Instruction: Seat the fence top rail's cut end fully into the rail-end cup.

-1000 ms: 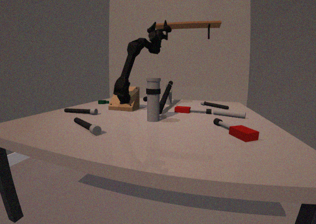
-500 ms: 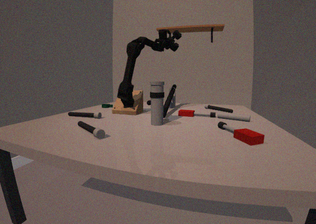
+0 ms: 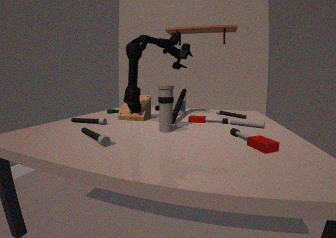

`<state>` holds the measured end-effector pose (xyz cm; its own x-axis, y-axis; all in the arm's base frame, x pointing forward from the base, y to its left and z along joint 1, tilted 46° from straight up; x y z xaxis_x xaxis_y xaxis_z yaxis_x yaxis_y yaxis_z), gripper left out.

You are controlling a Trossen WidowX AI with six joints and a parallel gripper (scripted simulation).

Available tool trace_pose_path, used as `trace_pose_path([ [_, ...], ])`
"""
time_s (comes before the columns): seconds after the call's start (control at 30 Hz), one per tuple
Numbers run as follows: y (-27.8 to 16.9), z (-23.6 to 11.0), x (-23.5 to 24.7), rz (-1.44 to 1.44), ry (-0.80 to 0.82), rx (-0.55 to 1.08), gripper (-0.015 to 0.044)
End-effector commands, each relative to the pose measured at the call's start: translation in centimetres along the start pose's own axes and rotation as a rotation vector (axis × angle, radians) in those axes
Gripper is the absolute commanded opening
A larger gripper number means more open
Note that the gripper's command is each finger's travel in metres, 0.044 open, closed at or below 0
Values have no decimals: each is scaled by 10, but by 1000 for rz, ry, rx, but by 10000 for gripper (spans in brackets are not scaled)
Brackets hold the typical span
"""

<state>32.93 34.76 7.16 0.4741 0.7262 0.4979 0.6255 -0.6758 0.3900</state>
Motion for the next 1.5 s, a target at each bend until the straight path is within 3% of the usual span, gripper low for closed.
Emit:
trace_pose_path([
  [0.0,36,-28,-59,-364,-276,-75,440],
  [0.33,105,-112,-152,-1086,-822,11,440],
  [0.43,114,-125,-161,-1185,-894,46,440],
  [0.7,115,-126,-162,-1196,-894,53,440],
  [0.83,127,-139,-164,-1339,-882,145,440],
  [1.17,175,-199,-189,-2030,-783,540,440],
  [1.47,203,-253,-224,-2665,-599,886,440],
])
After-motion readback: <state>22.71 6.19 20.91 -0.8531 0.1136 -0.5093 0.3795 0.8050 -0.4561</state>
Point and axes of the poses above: the point midway between the two fingers, 35 mm back from their tips, its own z axis out along the fingers, its own x axis across the jaws, y = z × x, the point moved 2 cm from there along -z, back along the fingers, and after that the axes turned 6 degrees about -z, right-handed, at the moved point
